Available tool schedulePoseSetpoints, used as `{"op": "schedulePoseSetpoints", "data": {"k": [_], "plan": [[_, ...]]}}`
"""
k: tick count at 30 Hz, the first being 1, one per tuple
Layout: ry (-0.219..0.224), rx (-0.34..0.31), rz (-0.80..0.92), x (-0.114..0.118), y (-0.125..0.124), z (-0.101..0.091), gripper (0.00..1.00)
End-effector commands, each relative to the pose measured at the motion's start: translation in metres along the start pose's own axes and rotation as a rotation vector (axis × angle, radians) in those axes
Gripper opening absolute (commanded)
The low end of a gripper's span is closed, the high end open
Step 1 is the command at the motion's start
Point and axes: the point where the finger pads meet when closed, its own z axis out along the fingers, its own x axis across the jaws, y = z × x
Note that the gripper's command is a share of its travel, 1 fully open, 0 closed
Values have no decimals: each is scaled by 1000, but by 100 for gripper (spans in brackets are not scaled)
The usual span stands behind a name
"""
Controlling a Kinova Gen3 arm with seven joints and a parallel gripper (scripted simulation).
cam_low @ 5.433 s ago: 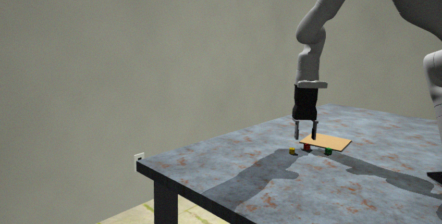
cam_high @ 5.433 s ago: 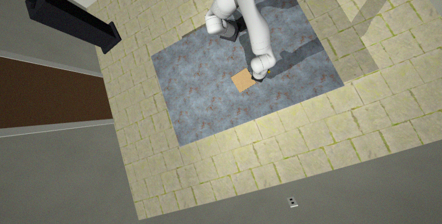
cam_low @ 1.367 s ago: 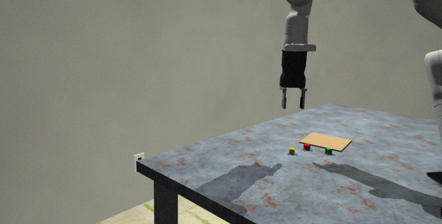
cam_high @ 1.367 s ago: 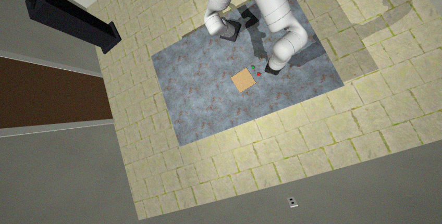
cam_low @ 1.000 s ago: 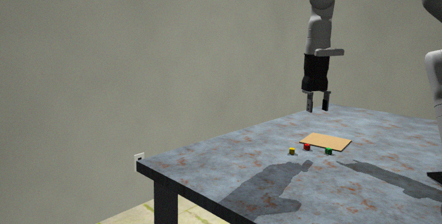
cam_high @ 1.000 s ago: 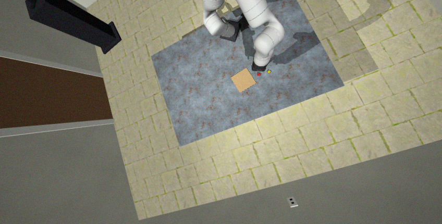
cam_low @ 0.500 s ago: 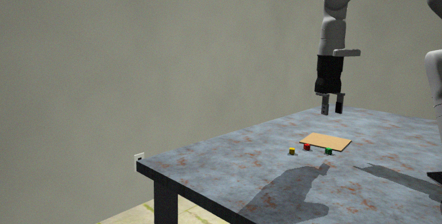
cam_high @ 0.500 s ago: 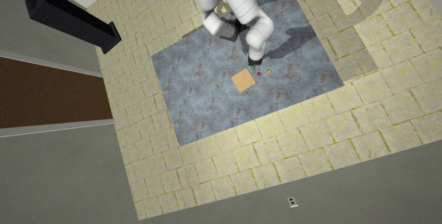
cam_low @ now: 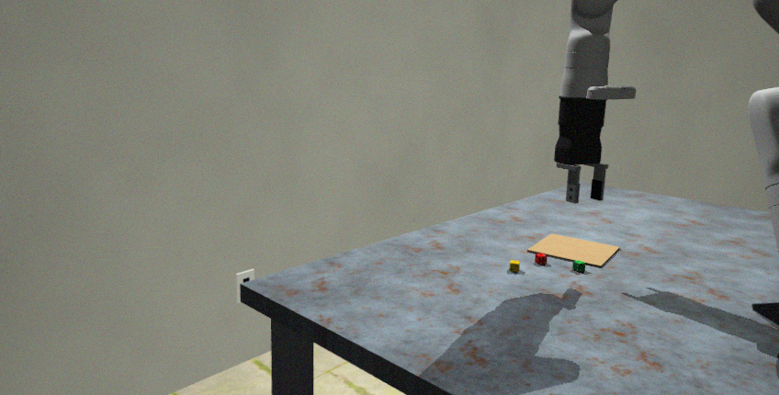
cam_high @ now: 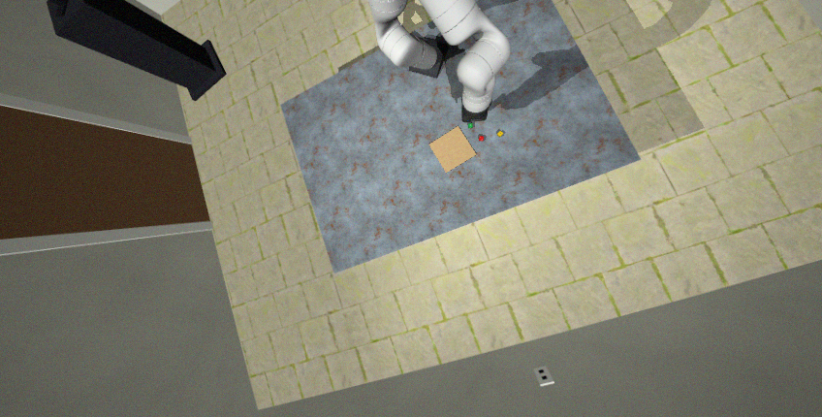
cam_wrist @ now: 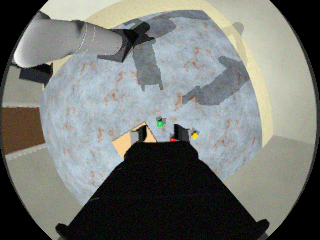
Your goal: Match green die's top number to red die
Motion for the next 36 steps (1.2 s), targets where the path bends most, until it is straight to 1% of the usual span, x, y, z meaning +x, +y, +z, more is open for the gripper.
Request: {"op": "schedulePoseSetpoints", "data": {"k": [1,14,18,24,29,31,36], "plan": [[1,0,-2,0,0,0,100],[-5,2,-61,-2,-1,2,100],[-10,4,-112,-5,-2,4,100],[-20,10,-227,-10,-5,8,100],[-29,17,-357,-15,-7,12,100],[-29,17,-357,-15,-7,12,100],[-38,26,-518,-21,-9,16,100]]}}
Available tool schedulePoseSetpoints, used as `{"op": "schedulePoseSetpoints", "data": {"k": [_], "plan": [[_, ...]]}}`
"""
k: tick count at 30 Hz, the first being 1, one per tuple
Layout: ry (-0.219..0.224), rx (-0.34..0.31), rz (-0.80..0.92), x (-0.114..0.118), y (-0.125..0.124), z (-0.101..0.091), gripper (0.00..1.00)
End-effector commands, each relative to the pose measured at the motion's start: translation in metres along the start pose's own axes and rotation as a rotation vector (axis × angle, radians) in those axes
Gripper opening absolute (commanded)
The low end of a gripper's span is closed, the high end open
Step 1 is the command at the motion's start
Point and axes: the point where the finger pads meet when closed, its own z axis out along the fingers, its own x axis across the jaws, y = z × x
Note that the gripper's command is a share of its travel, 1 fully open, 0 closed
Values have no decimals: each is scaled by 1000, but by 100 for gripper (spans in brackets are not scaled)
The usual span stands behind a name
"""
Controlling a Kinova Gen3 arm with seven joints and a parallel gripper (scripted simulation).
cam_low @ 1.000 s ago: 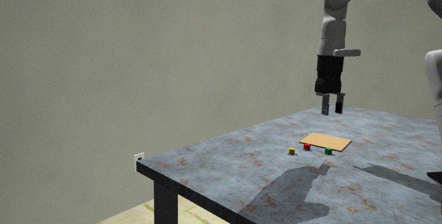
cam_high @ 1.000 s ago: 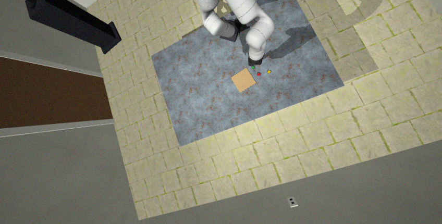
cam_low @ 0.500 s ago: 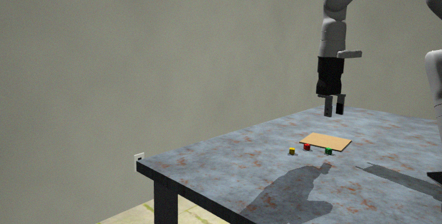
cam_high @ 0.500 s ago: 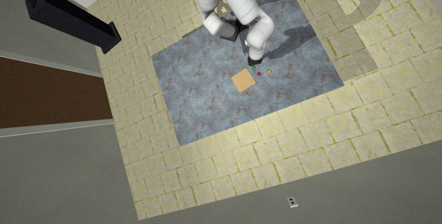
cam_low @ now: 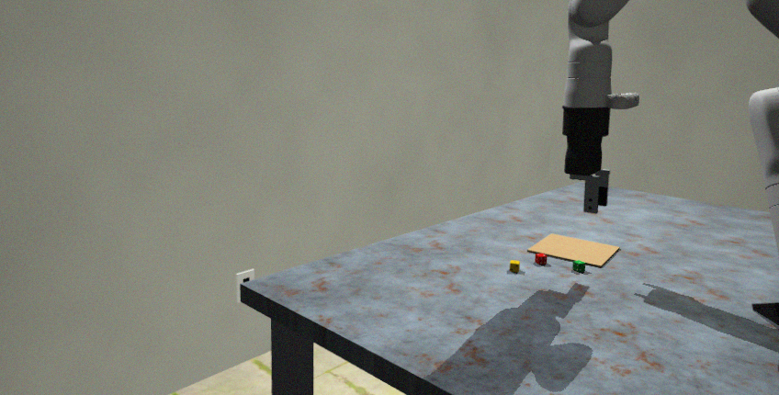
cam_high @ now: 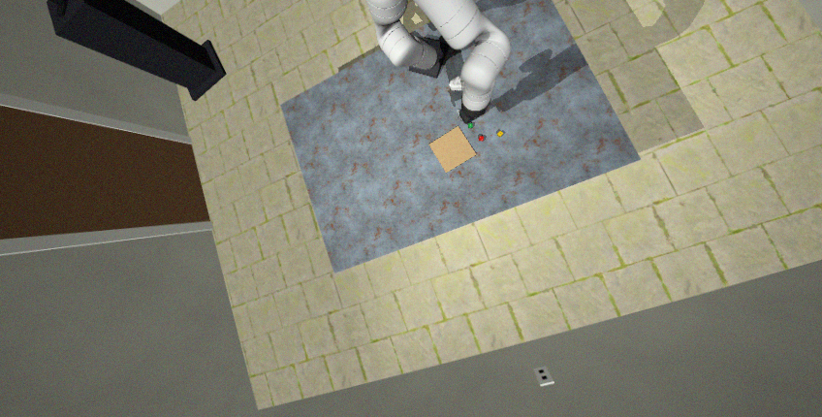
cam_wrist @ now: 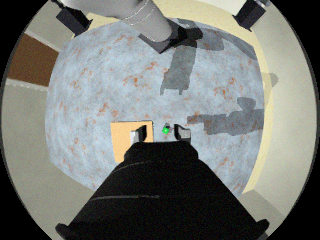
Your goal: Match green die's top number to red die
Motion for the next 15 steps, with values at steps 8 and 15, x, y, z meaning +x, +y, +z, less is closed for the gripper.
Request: {"op": "schedulePoseSetpoints", "data": {"k": [8,15], "plan": [[-8,24,-338,-10,-8,11,100],[-10,32,-562,-15,-10,16,100]]}}
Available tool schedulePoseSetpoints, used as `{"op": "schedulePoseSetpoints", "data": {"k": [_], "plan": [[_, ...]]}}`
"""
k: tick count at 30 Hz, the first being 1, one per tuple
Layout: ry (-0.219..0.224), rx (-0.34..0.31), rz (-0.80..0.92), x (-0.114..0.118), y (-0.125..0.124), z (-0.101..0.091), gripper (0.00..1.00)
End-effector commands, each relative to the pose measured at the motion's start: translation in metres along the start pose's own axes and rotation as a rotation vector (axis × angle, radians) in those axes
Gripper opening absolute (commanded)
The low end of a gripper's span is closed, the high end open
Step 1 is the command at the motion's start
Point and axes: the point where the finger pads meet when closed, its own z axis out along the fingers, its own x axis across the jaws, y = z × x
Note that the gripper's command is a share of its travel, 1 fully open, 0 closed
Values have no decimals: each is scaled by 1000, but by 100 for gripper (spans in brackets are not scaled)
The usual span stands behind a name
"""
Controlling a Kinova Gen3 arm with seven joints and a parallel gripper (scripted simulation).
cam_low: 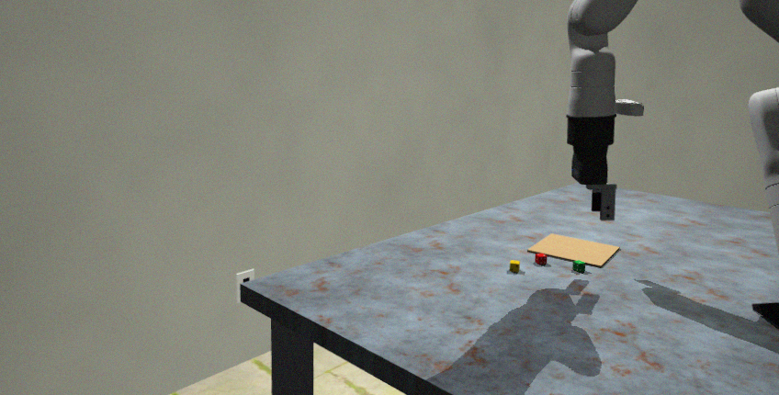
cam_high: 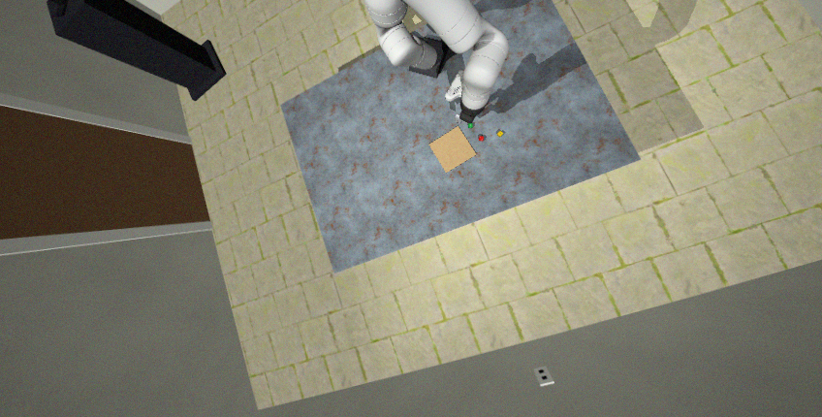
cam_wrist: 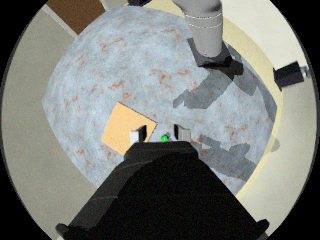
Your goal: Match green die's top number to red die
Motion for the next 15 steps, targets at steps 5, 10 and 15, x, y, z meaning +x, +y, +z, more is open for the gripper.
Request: {"op": "schedulePoseSetpoints", "data": {"k": [5,10,15], "plan": [[4,12,-273,-5,-5,8,100],[5,13,-519,-7,-5,12,100],[5,11,-668,-8,-4,15,100]]}}
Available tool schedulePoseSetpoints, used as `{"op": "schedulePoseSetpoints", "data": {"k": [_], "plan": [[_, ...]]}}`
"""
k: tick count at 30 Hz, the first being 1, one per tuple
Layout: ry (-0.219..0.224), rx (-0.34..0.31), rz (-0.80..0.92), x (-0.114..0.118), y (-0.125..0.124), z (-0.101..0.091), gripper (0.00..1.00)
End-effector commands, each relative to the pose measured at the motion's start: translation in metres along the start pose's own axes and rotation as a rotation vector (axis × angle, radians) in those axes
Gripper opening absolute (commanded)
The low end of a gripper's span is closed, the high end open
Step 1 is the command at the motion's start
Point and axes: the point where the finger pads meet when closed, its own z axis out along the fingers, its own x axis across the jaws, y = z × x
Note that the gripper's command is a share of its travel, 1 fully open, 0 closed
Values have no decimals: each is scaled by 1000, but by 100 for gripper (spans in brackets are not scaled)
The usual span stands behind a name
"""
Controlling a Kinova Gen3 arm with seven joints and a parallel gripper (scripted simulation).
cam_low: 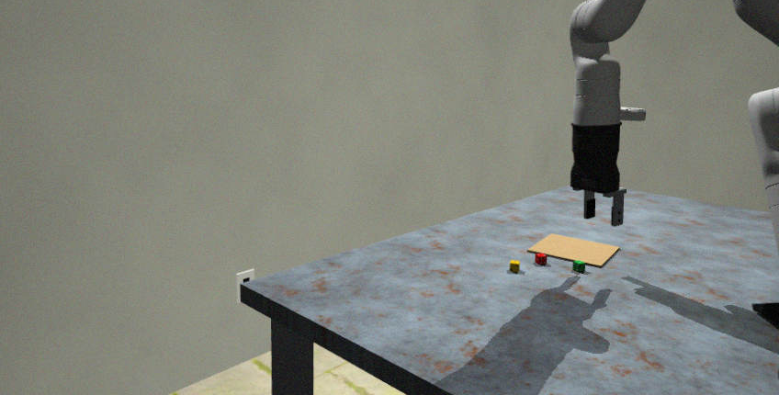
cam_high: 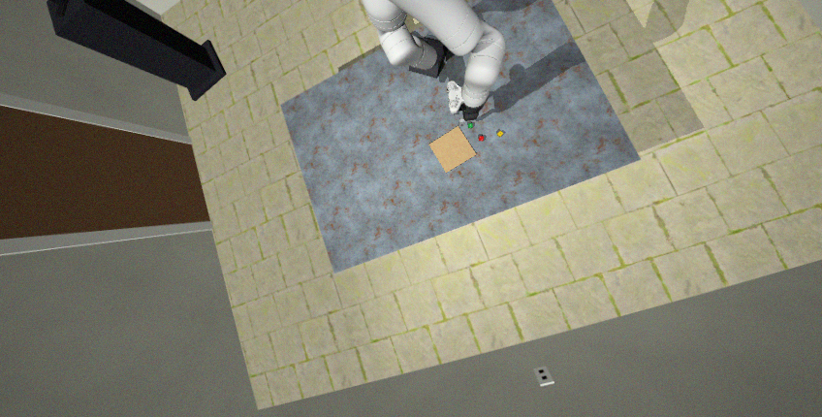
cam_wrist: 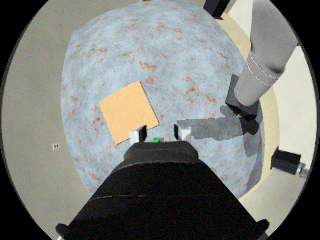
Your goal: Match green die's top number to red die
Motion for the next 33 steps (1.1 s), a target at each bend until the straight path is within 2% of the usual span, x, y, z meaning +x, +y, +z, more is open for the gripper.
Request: {"op": "schedulePoseSetpoints", "data": {"k": [1,14,16,30,33], "plan": [[5,0,-73,-1,-2,2,100],[-11,-16,-678,-7,9,9,100],[-11,-16,-678,-7,9,9,100],[-43,-33,-1168,-8,26,11,100],[-46,-34,-1195,-8,27,11,100]]}}
